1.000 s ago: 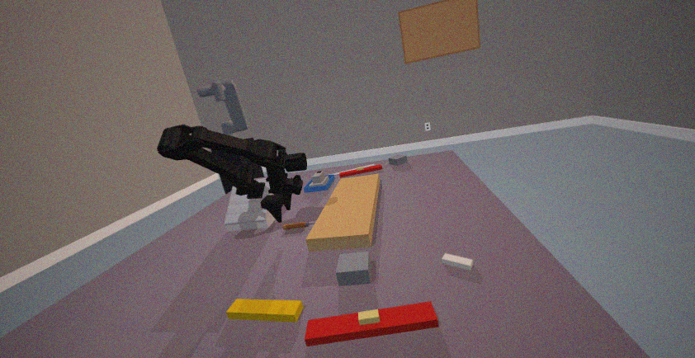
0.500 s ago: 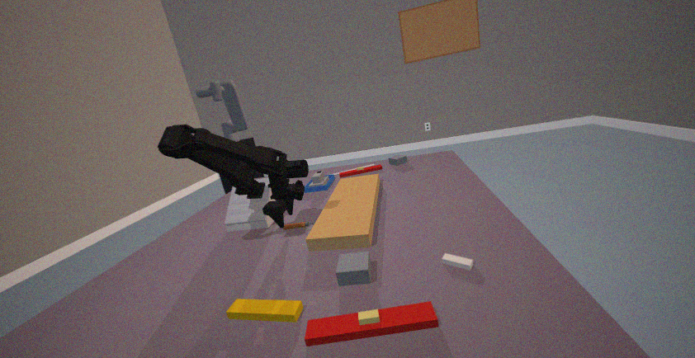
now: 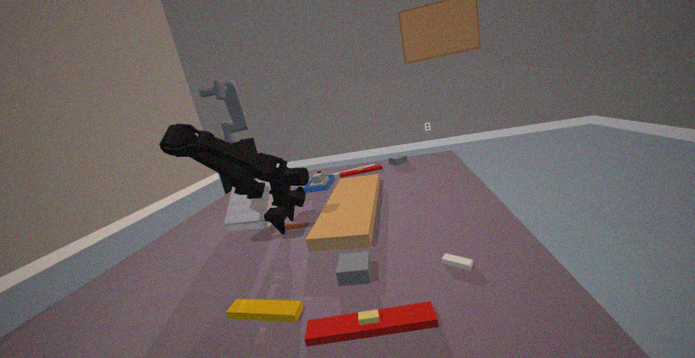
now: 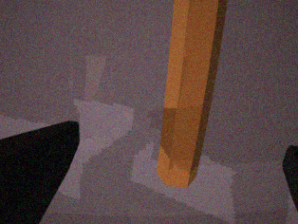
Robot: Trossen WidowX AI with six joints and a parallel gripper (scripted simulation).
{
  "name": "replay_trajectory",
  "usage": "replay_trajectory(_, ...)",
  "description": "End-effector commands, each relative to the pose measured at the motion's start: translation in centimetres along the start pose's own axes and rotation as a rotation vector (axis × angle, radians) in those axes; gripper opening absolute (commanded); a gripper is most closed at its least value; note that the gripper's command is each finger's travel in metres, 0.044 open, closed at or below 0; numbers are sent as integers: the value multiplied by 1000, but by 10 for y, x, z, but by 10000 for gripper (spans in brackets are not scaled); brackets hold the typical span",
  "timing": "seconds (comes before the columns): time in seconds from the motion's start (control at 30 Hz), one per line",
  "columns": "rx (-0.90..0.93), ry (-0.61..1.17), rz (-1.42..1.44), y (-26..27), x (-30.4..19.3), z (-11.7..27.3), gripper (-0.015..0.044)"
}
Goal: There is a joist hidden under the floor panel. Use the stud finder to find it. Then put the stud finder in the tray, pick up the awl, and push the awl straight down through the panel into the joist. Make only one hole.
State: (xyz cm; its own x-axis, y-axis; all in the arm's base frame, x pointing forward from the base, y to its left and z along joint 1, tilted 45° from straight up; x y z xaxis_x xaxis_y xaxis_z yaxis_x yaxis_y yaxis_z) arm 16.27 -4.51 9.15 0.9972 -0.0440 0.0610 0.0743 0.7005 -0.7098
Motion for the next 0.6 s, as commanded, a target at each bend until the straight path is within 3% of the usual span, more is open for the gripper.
replay_trajectory(0.0,-5,7,12,1,-1,-5,440)
replay_trajectory(0.03,-5,7,12,1,-1,-5,440)
replay_trajectory(0.53,-5,7,12,1,-1,-5,46)
replay_trajectory(0.57,-5,7,12,1,-1,-5,40)
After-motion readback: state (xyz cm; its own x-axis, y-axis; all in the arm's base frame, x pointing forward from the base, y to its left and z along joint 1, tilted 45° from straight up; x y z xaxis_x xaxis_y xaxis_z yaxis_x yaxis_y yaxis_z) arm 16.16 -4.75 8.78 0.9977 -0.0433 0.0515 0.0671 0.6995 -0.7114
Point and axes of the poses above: the point midway between the two fingers, 35 mm back from their tips, its own z axis back along the fingers, its own y axis across the jaws, x = y × z, the point moved 10 cm from there along z, back along the fingers, and after that the axes turned 11 degrees about -z, right-handed, at the moved point
